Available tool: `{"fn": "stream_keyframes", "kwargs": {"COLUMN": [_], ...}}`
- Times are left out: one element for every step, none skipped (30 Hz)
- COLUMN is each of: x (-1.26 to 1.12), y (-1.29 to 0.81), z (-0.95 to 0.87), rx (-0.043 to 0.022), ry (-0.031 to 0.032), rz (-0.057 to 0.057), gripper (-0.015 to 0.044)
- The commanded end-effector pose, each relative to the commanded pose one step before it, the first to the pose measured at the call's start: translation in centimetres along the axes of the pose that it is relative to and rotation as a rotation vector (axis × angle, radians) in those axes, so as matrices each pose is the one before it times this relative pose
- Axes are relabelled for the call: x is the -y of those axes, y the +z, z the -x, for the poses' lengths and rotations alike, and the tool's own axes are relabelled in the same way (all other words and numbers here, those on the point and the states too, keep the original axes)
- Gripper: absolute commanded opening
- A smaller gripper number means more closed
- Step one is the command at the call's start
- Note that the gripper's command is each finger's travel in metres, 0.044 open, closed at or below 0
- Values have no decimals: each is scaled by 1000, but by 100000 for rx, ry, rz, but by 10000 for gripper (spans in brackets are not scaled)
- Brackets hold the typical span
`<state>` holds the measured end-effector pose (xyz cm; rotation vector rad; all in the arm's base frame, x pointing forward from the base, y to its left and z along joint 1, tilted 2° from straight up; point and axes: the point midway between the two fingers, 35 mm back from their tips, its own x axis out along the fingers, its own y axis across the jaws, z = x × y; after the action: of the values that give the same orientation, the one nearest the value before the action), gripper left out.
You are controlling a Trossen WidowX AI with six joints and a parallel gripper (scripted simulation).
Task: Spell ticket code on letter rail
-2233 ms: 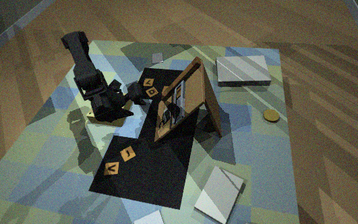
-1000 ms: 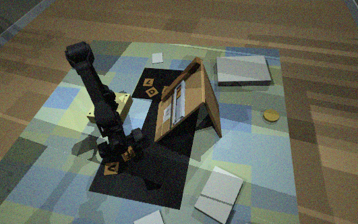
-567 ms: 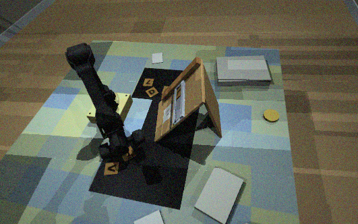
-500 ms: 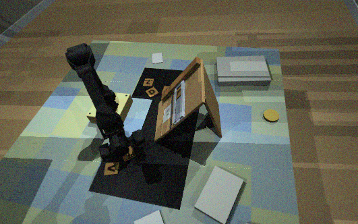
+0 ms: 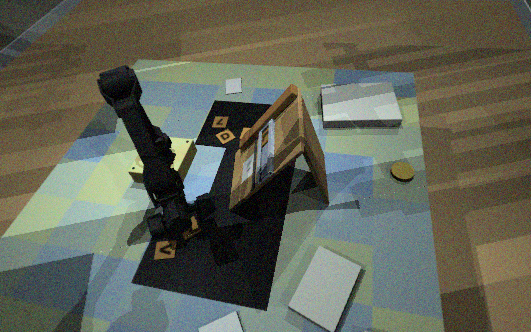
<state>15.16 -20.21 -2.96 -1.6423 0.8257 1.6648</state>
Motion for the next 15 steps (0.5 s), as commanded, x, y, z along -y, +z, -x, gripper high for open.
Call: {"fn": "stream_keyframes", "kwargs": {"x": [-51, 0, 0, 0, 0, 0, 15, 23, 1, 5, 0, 0, 1, 1, 1], "y": [-76, 0, 0, 0, 0, 0, -5, -6, -1, 0, 11, 15, 7, -18, -2], "z": [8, 0, 0, 0, 0, 0, 0, 0, 0, 0, 72, 91, 117, 88, 50], "rx": [-196, 0, 0, 0, 0, 0, 0, 0, 0, 0, 0, 0, -1, -2, -1], "ry": [179, 0, 0, 0, 0, 0, -30, -46, -2, -11, 0, 0, 0, -1, -1], "rz": [631, 0, 0, 0, 0, 0, 39, 62, 2, 15, 0, 0, 0, 1, 1], "gripper": [300, 293, 287, 280, 273, 267, 260, 253, 247, 240, 214, 188, 161, 135, 109]}}
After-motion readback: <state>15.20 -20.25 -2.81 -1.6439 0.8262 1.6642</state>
